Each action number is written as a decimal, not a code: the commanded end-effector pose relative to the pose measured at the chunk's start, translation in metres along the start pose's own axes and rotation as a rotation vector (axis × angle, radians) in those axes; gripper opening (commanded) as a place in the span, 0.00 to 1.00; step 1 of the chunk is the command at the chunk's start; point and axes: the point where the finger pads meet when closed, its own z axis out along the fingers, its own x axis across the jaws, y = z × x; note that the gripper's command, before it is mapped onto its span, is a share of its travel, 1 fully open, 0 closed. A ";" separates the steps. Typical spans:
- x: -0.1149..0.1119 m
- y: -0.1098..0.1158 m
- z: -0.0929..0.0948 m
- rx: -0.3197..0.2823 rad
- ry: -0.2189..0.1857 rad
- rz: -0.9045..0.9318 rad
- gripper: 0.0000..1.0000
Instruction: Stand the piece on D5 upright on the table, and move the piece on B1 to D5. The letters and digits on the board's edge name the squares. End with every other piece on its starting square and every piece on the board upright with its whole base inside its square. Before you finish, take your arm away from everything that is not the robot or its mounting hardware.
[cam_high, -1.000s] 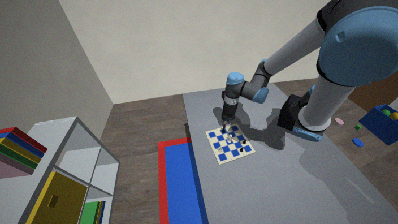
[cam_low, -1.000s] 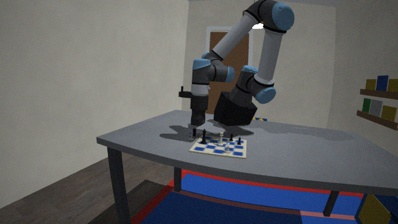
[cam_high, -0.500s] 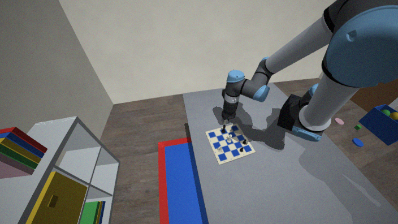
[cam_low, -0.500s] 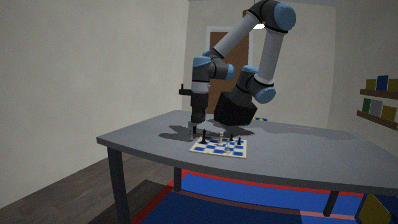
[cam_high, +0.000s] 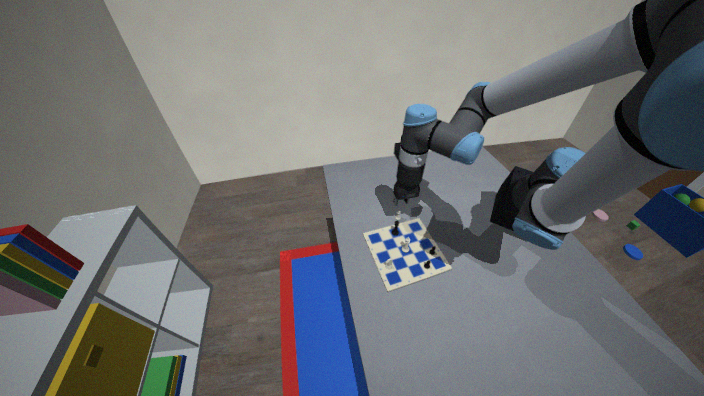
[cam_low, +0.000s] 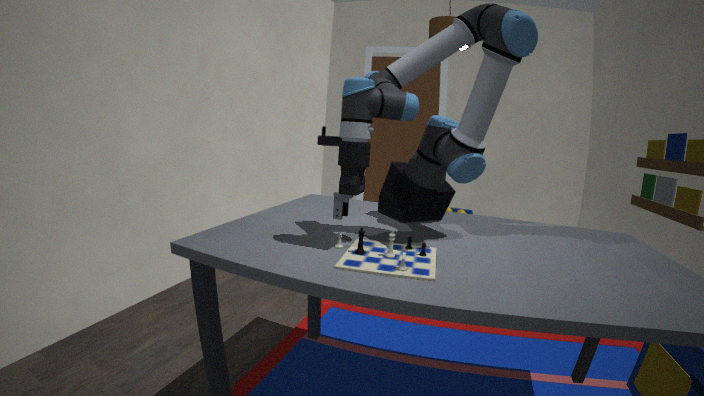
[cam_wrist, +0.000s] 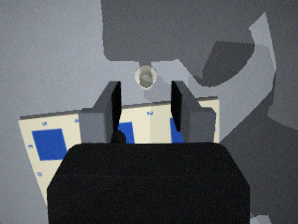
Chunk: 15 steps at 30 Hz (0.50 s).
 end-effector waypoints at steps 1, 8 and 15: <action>0.000 0.000 -0.019 -0.002 0.001 -0.001 0.73; 0.000 0.000 -0.025 -0.002 0.001 -0.001 0.73; 0.000 0.000 -0.025 -0.002 0.001 -0.001 1.00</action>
